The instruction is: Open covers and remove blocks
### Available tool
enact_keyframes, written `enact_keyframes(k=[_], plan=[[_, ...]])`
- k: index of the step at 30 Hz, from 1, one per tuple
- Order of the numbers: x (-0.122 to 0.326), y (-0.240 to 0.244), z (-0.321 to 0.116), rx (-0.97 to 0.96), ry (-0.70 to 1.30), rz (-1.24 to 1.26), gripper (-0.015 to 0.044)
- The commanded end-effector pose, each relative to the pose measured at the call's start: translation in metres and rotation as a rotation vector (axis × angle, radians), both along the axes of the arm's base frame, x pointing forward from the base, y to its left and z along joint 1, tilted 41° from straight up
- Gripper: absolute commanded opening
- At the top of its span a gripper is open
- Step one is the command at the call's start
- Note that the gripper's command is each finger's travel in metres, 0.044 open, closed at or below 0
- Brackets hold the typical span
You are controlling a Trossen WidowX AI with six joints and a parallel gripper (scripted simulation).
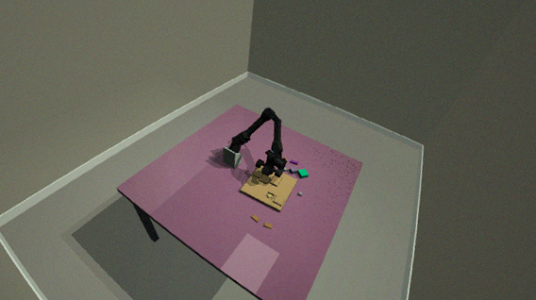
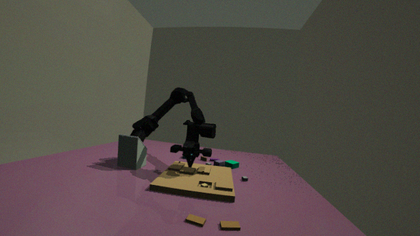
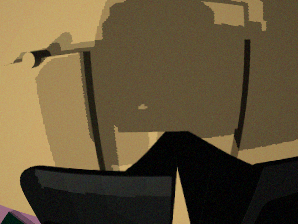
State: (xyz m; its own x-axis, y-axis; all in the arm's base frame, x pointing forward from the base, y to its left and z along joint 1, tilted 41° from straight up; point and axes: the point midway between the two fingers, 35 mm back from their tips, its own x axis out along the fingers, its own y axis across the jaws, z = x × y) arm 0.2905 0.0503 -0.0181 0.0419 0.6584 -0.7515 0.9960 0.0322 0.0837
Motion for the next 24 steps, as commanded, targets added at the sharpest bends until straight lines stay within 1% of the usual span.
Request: enact_keyframes(k=[1, 24], plan=[[0.002, -0.004, -0.004, -0.003, 0.0, 0.0, 0.0], [0.005, -0.021, -0.018, -0.006, 0.0, 0.0, 0.0]])
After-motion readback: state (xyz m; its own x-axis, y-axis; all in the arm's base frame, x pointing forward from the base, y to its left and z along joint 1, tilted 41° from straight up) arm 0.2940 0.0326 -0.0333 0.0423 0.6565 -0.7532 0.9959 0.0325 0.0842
